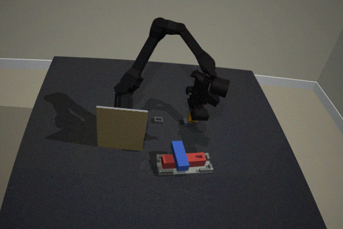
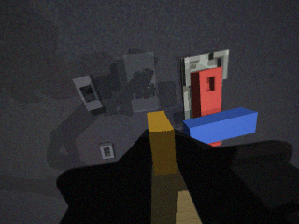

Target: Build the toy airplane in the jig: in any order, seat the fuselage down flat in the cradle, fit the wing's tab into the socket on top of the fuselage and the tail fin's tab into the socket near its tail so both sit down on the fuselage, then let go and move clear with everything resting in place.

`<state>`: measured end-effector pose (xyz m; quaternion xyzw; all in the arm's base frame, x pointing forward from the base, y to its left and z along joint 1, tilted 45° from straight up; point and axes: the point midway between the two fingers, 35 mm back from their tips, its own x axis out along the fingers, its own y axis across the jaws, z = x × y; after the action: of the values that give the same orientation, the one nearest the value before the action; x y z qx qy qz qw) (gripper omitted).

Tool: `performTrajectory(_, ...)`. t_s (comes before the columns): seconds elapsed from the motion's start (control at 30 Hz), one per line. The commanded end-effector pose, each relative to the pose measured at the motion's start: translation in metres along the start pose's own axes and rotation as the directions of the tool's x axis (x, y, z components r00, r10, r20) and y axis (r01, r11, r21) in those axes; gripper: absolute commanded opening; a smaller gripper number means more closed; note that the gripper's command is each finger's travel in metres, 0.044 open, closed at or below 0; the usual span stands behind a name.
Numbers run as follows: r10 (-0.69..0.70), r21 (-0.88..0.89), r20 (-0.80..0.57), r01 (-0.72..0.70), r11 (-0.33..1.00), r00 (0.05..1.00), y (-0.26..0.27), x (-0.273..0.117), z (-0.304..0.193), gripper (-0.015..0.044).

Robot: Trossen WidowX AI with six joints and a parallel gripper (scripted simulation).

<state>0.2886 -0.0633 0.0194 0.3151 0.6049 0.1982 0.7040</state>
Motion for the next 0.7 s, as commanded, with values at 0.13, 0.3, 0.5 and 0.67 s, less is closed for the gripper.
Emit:
performTrajectory(0.13, -0.004, -0.02, 0.001, 0.004, 1.0, 1.0, -0.023, 0.005, 0.01, 0.0)
performTrajectory(0.3, -0.003, -0.021, -0.001, 0.003, 1.0, 1.0, -0.038, 0.01, 0.014, 0.0)
performTrajectory(0.5, 0.0, -0.029, -0.002, 0.0, 1.0, 1.0, -0.055, 0.016, 0.018, 0.0)
performTrajectory(0.67, 0.004, -0.041, -0.003, -0.004, 0.999, 1.0, -0.069, 0.022, 0.022, 0.0)
